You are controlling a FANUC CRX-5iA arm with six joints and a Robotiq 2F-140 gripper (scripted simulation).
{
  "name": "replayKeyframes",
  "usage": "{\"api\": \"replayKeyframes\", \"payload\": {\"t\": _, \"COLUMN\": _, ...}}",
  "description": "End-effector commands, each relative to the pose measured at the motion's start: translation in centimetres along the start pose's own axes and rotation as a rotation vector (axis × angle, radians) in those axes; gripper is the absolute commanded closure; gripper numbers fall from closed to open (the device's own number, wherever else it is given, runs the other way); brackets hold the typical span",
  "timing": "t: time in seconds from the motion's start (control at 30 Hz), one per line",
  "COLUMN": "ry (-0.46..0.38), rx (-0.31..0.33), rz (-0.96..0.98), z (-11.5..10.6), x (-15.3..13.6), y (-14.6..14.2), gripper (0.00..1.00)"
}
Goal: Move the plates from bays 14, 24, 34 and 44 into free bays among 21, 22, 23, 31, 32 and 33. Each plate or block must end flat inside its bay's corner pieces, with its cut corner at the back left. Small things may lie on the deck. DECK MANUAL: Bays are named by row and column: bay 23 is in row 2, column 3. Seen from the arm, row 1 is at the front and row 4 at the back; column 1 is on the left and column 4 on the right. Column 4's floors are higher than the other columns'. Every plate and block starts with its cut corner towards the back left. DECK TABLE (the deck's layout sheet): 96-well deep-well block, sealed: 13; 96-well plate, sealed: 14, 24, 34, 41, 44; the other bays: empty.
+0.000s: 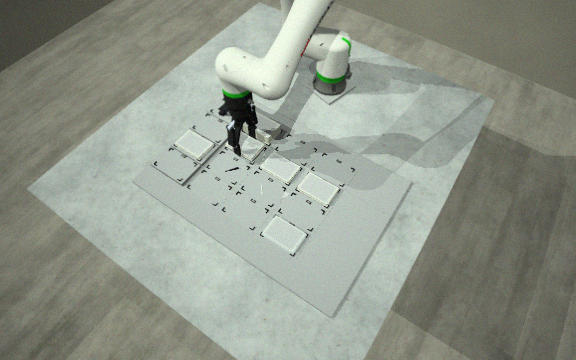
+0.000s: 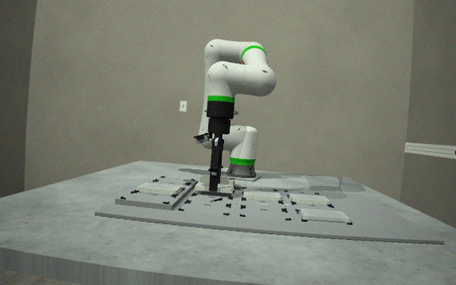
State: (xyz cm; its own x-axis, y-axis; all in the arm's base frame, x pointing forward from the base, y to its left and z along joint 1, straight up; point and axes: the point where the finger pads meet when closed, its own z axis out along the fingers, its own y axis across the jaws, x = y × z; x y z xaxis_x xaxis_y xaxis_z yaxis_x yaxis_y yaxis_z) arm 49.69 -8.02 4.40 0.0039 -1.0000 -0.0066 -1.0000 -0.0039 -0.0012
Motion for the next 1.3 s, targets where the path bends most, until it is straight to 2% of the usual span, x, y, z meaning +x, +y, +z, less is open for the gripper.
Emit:
{"api": "replayKeyframes", "payload": {"t": 0.0, "ry": 0.000, "rx": 0.002, "rz": 0.000, "z": -0.08, "x": 0.01, "y": -0.06, "gripper": 0.90}}
{"api": "replayKeyframes", "payload": {"t": 1.27, "ry": 0.000, "rx": 0.002, "rz": 0.000, "z": 0.92, "x": 0.02, "y": -0.06, "gripper": 0.90}}
